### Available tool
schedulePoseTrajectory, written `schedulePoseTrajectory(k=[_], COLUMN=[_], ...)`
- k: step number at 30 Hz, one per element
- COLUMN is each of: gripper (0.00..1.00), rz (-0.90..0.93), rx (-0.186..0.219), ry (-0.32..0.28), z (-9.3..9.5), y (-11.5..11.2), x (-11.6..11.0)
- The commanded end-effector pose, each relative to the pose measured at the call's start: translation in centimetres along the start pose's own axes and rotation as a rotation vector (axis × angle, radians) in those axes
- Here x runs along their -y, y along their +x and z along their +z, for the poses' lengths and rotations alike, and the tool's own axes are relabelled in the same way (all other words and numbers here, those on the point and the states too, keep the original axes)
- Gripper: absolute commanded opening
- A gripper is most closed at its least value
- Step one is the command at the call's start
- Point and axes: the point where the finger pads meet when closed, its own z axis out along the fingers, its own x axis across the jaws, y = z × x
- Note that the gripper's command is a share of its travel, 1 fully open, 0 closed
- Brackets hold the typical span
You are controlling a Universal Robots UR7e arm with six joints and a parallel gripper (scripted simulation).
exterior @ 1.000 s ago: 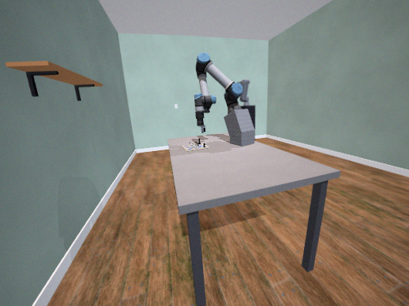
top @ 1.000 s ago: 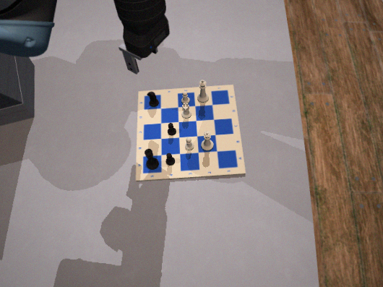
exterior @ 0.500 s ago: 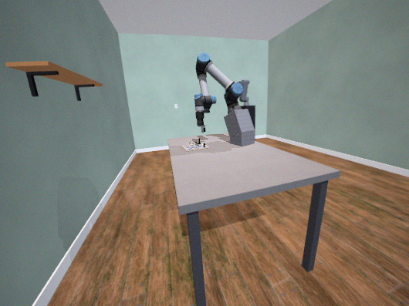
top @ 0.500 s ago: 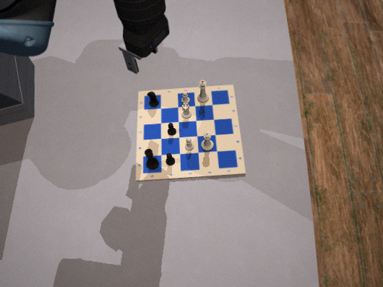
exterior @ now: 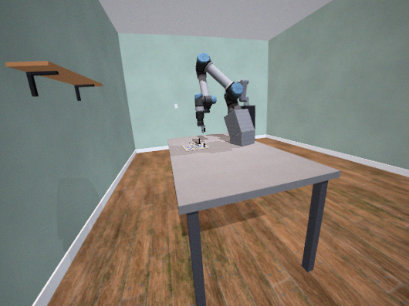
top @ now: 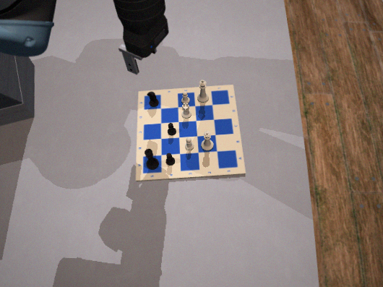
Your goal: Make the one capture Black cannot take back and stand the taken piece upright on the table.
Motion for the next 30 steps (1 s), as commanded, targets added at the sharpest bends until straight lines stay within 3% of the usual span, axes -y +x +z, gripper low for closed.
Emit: schedulePoseTrajectory(k=[1,12,30], gripper=[1.0,1.0,1.0], rz=[-0.049,-0.208,-0.693], rx=[-0.001,-0.001,0.0], ry=[-0.001,-0.001,-0.001], z=[0.0,0.3,1.0], y=[-0.1,-0.4,-1.4], x=[0.0,0.2,0.5])
